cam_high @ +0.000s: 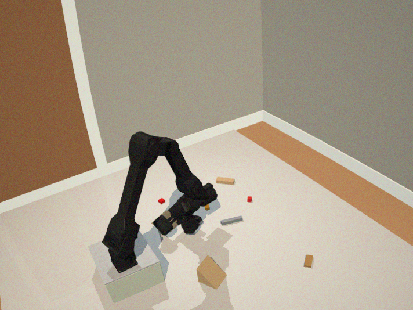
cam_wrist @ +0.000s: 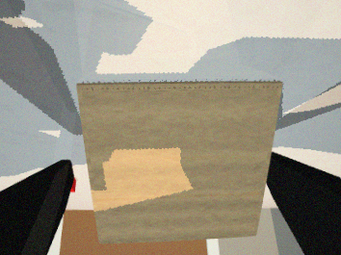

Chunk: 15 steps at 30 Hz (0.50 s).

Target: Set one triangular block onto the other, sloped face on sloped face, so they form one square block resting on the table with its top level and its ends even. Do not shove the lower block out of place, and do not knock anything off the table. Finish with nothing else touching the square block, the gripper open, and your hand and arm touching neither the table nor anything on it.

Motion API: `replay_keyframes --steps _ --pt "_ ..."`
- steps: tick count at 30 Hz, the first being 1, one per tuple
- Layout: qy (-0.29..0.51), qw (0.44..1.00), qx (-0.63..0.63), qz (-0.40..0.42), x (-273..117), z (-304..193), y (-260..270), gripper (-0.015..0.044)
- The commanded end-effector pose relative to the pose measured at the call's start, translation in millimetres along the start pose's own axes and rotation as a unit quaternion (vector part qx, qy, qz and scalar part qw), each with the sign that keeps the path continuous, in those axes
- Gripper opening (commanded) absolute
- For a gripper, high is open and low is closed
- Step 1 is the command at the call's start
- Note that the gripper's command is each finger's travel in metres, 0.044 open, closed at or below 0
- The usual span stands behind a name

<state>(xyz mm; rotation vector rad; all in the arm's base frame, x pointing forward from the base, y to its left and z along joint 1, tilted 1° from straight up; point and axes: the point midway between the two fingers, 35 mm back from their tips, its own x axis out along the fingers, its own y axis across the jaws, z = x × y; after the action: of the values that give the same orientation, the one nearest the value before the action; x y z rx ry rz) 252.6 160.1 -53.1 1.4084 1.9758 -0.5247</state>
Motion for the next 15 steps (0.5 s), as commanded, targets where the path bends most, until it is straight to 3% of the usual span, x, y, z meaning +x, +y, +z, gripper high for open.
replay_keyframes --steps 1,9,15 --pt "0.003 1.0 0.004 -0.003 4.6 -0.7 -2.5 0.044" --pt "0.003 1.0 0.004 -0.003 4.6 -0.7 -2.5 0.044" --pt "0.001 1.0 0.002 -0.002 3.4 -0.3 -2.0 0.0302"
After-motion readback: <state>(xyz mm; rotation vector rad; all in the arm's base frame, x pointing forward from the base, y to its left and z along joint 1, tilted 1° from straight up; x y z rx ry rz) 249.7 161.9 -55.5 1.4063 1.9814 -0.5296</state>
